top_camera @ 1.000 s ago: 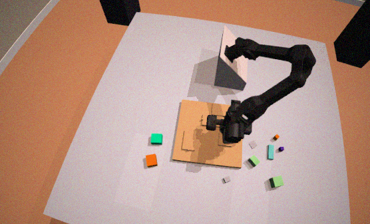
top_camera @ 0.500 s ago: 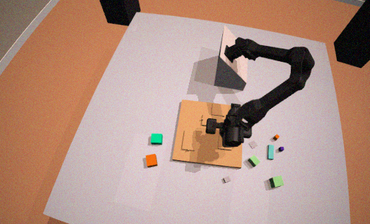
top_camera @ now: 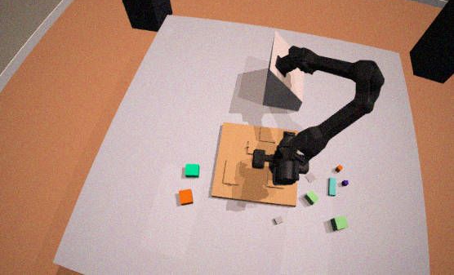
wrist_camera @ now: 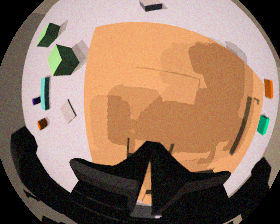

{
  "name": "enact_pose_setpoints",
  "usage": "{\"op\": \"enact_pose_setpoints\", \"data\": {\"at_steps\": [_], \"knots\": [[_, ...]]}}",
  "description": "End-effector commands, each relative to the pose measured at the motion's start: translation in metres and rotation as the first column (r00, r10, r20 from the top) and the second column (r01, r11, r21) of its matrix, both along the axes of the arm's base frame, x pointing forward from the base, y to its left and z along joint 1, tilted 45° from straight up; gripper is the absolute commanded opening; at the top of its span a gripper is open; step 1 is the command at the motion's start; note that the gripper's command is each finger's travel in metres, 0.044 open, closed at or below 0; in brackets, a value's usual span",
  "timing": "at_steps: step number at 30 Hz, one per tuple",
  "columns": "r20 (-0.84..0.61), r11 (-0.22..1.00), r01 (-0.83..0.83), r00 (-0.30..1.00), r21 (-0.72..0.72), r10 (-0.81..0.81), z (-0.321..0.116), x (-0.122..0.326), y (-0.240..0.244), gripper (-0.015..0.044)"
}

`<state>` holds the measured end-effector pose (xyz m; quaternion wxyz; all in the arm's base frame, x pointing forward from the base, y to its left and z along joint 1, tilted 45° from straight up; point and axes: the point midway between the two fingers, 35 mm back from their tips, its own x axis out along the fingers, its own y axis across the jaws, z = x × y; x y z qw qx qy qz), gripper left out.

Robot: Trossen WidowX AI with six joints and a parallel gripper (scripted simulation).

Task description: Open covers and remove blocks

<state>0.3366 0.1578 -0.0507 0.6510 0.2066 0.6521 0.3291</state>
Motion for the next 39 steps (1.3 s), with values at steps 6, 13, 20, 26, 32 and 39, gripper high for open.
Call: {"op": "enact_pose_setpoints", "data": {"at_steps": [6,13,20,26,32,39], "knots": [[0.004,1.0,0.002,1.0,0.006,-0.002,0.002,0.011,0.003,0.0],[0.004,1.0,0.002,1.0,0.006,-0.002,0.003,0.018,0.004,0.0],[0.005,1.0,0.002,1.0,0.007,-0.002,0.003,0.025,0.005,0.0],[0.005,1.0,0.002,1.0,0.007,-0.002,0.004,0.031,0.006,0.0],[0.005,1.0,0.002,1.0,0.006,-0.002,0.008,0.032,0.002,0.0],[0.006,1.0,0.002,1.0,0.005,-0.002,0.014,0.035,-0.004,0.0]]}}
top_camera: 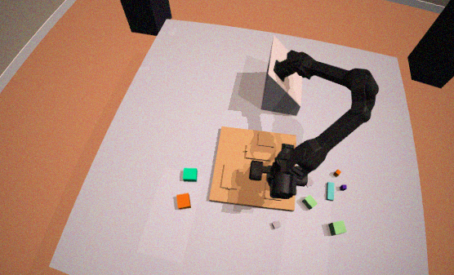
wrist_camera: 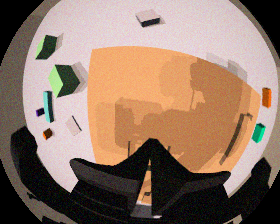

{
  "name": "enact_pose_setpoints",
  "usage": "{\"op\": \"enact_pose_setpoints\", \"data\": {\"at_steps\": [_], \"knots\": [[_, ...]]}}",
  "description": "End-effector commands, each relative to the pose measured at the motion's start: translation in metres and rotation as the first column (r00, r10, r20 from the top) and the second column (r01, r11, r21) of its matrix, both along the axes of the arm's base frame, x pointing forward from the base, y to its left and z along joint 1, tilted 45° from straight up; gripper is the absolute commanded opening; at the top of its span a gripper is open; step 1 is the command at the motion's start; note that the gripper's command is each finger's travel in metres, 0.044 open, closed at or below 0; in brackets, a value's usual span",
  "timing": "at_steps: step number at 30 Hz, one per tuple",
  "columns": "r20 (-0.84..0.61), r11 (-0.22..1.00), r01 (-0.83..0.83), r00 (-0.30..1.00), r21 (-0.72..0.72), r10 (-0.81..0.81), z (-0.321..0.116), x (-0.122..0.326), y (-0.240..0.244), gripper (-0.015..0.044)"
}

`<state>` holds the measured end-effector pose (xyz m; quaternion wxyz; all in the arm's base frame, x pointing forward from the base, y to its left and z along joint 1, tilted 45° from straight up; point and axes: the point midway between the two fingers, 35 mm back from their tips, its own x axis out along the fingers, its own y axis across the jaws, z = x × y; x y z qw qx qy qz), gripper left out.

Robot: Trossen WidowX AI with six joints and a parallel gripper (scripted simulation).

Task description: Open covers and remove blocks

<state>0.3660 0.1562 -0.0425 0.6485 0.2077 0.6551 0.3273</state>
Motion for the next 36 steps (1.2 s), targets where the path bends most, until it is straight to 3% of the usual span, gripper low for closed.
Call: {"op": "enact_pose_setpoints", "data": {"at_steps": [1,30,36], "knots": [[0.015,1.0,0.001,1.0,0.007,-0.001,0.007,0.005,-0.004,0.0],[0.006,1.0,-0.005,1.0,0.001,0.005,0.026,0.006,-0.027,0.0],[0.174,0.985,-0.173,0.97,-0.006,0.172,0.012,-0.011,-0.05,0.0]]}}
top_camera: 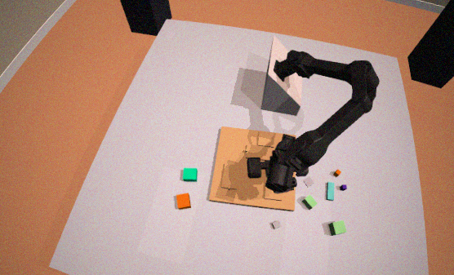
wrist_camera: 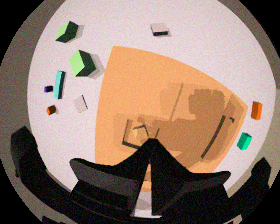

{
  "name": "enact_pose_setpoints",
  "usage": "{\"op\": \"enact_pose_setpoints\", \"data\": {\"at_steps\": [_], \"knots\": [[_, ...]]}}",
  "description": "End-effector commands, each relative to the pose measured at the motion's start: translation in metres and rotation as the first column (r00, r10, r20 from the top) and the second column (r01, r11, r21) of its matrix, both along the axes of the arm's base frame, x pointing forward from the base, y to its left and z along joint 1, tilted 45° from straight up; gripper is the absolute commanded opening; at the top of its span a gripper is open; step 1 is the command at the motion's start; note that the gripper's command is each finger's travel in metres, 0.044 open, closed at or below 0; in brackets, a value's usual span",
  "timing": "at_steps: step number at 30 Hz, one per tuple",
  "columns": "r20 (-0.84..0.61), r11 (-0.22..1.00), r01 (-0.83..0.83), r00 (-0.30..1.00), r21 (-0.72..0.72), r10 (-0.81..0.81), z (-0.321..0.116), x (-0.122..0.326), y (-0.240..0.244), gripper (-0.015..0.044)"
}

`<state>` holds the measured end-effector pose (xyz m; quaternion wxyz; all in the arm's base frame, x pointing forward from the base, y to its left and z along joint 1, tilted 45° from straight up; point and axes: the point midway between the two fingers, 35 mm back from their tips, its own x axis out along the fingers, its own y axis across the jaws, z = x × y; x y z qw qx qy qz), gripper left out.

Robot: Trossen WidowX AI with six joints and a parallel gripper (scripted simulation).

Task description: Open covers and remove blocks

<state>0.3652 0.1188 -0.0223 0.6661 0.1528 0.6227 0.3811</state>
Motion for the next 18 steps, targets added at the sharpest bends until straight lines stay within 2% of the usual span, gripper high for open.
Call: {"op": "enact_pose_setpoints", "data": {"at_steps": [1,9,18], "knots": [[0.083,0.996,-0.089,0.993,-0.006,0.089,-0.011,-0.014,-0.016,0.0],[0.329,0.939,-0.342,0.882,-0.044,0.337,-0.03,-0.047,-0.045,0.0],[0.562,0.798,-0.582,0.613,-0.154,0.556,-0.046,-0.09,-0.07,0.0]]}}
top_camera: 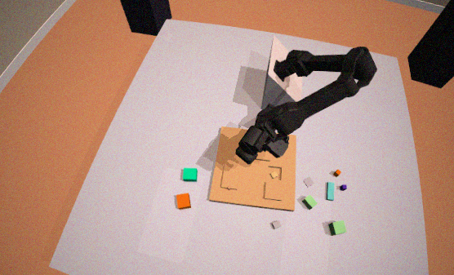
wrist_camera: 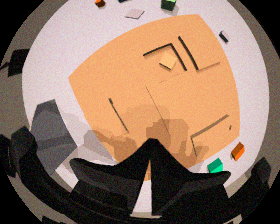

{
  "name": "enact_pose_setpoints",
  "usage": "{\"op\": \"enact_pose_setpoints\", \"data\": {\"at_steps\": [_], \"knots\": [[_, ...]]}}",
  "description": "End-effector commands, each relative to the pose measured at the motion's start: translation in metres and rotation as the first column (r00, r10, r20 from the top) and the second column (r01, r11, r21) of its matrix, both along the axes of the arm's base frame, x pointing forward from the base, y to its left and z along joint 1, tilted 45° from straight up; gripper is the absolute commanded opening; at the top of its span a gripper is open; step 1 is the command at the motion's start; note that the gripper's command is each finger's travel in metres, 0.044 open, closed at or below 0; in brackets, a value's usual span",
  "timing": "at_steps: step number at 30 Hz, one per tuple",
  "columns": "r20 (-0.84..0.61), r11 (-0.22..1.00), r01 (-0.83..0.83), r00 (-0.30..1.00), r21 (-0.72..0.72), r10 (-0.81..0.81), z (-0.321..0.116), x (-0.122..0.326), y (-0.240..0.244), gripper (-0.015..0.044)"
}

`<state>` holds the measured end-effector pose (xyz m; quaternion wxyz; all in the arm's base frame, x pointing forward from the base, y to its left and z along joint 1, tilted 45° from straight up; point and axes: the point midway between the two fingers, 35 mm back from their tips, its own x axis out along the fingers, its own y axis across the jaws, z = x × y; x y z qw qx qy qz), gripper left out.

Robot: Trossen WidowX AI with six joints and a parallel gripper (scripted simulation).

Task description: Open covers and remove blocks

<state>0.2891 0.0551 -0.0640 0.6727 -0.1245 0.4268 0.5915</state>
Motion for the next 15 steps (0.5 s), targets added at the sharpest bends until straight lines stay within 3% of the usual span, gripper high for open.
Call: {"op": "enact_pose_setpoints", "data": {"at_steps": [1,10,15], "knots": [[0.105,0.994,-0.114,0.988,0.001,0.113,-0.006,-0.019,-0.009,0.0],[0.381,0.917,-0.398,0.843,-0.036,0.381,-0.015,-0.066,-0.022,0.0],[0.399,0.908,-0.417,0.826,-0.041,0.397,-0.016,-0.069,-0.023,0.0]]}}
